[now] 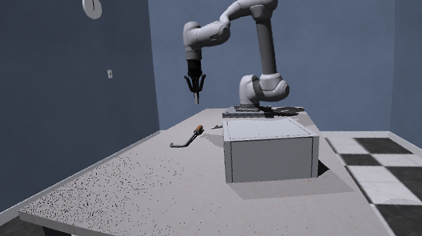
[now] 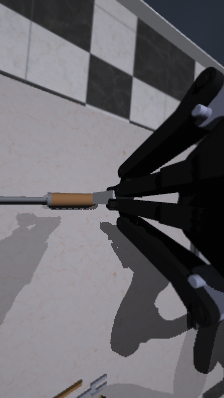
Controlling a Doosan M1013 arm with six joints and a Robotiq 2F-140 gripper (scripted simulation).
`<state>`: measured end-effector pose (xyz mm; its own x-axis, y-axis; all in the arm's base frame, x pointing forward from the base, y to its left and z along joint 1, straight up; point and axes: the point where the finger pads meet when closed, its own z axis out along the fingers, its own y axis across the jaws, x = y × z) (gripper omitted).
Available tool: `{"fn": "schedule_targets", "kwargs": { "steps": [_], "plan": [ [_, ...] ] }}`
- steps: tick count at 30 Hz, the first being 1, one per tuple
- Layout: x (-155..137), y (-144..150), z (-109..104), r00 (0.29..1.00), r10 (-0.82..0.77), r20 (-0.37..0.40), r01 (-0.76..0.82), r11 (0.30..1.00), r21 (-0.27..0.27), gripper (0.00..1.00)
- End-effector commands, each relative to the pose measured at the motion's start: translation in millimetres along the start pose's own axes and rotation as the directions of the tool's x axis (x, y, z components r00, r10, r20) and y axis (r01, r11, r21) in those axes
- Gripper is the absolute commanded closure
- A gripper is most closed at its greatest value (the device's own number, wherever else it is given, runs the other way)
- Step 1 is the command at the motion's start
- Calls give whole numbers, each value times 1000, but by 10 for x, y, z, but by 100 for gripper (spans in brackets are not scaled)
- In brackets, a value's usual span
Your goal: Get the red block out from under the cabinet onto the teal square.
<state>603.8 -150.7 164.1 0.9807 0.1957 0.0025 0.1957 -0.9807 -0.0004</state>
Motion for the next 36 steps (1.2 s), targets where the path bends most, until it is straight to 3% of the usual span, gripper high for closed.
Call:
{"fn": "schedule_targets", "kwargs": {
  "steps": [1, 14, 15, 36],
  "plan": [
    [-25, -12, -9, 999, -36, 3, 36, 999, 5, 100],
    [-25, -12, -9, 999, -36, 3, 36, 999, 5, 100],
    [-25, -12, -9, 999, -36, 3, 36, 999, 5, 66],
    [-25, -12, -9, 999, -36, 3, 36, 999, 5, 66]
  ]
}}
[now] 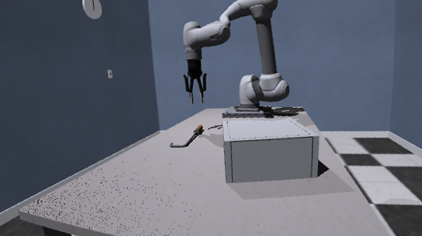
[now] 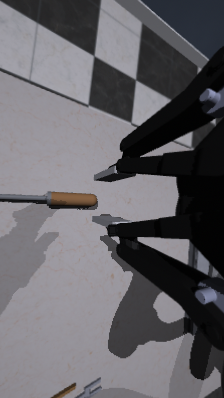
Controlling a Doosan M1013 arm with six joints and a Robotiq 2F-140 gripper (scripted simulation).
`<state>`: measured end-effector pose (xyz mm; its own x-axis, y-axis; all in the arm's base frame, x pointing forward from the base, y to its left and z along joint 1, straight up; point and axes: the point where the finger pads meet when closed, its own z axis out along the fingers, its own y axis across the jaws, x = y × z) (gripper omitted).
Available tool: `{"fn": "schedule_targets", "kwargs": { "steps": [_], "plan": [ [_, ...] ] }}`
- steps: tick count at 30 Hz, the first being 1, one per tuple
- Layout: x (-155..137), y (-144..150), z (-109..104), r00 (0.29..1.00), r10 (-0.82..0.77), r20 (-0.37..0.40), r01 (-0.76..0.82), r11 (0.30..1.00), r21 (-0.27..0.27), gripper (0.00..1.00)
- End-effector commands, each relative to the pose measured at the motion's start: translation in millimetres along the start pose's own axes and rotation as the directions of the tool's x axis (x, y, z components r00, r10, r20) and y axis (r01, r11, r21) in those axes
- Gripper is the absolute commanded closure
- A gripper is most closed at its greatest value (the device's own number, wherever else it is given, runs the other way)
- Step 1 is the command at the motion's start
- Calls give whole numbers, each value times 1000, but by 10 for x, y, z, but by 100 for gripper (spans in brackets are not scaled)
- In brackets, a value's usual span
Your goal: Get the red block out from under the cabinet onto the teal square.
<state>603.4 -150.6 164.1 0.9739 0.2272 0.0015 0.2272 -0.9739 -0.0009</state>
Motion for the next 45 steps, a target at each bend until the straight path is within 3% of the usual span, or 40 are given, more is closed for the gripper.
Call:
{"fn": "schedule_targets", "kwargs": {
  "steps": [1, 26, 45],
  "plan": [
    [-21, -10, -9, 1000, -4, 2, 4, 1000, 4, 66],
    [-21, -10, 60, 1000, -4, 2, 4, 1000, 4, 66],
    [-23, -11, 550, 1000, -4, 2, 4, 1000, 4, 66]
  ]
}}
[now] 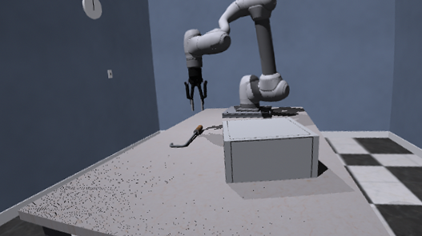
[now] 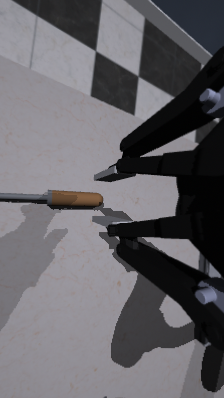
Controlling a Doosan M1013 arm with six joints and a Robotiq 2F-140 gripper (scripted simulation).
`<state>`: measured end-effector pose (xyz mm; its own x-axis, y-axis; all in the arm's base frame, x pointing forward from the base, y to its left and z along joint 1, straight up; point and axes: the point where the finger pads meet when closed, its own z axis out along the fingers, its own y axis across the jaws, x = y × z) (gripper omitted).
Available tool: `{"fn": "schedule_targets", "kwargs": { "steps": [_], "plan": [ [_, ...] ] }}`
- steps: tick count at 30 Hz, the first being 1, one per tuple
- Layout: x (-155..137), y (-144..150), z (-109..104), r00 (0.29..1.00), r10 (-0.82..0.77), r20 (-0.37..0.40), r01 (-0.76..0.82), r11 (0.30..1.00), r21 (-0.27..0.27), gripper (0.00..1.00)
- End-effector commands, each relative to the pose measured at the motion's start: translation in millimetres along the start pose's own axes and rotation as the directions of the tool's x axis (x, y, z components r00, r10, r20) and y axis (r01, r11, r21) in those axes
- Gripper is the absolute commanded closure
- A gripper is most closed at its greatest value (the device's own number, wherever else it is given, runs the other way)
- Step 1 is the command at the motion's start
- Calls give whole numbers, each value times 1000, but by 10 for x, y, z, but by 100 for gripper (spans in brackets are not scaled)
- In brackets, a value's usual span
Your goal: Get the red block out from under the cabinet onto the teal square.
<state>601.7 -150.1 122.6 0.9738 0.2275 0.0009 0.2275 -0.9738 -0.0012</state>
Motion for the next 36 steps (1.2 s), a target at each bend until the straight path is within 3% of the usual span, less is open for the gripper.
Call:
{"fn": "schedule_targets", "kwargs": {
  "steps": [1, 13, 36],
  "plan": [
    [-7, -3, 173, 1000, -4, 2, 4, 1000, 4, 66],
    [-8, -3, 560, 1000, -4, 2, 4, 1000, 4, 66],
    [-9, -4, 734, 1000, -4, 2, 4, 1000, 4, 66]
  ]
}}
